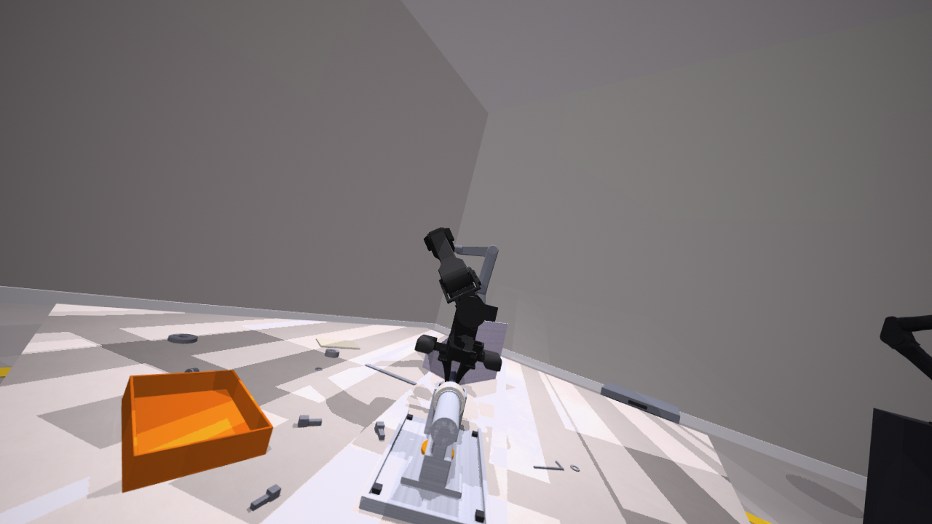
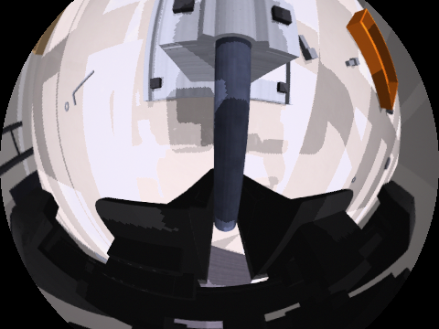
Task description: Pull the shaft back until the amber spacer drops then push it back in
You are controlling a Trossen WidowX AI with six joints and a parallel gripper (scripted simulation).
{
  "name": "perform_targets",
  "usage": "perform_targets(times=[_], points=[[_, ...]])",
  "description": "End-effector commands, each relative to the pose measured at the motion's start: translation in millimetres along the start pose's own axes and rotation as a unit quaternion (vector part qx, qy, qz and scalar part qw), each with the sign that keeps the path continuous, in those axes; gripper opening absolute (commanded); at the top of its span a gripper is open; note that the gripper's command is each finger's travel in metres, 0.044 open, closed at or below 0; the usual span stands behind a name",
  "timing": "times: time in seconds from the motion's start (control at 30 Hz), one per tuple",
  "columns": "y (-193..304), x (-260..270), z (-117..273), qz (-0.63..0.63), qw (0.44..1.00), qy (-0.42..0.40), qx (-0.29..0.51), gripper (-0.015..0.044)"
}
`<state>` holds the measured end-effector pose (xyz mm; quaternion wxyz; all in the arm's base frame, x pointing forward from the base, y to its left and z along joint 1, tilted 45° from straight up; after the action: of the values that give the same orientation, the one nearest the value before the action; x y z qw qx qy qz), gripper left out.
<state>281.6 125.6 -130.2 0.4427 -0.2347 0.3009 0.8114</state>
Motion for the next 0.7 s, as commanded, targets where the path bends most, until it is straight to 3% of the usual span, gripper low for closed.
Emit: perform_targets(times=[0.0,0.67], points=[[-6.6,1.8,0.7,-0.003,1.0,-0.003,-0.007,0.0],[-13.3,3.2,0.6,-0.003,1.0,-0.003,-0.007,0.0]])
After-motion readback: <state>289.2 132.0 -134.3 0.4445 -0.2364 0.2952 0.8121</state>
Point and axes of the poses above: the point midway between the two fingers, 35 mm back from their tips, its own z axis back along the fingers, its own x axis across the jaws, y = z × x, the point moved 2 cm from there along z, back along the fingers, and after that the axes turned 14 degrees about -z, right-handed, at the moved point
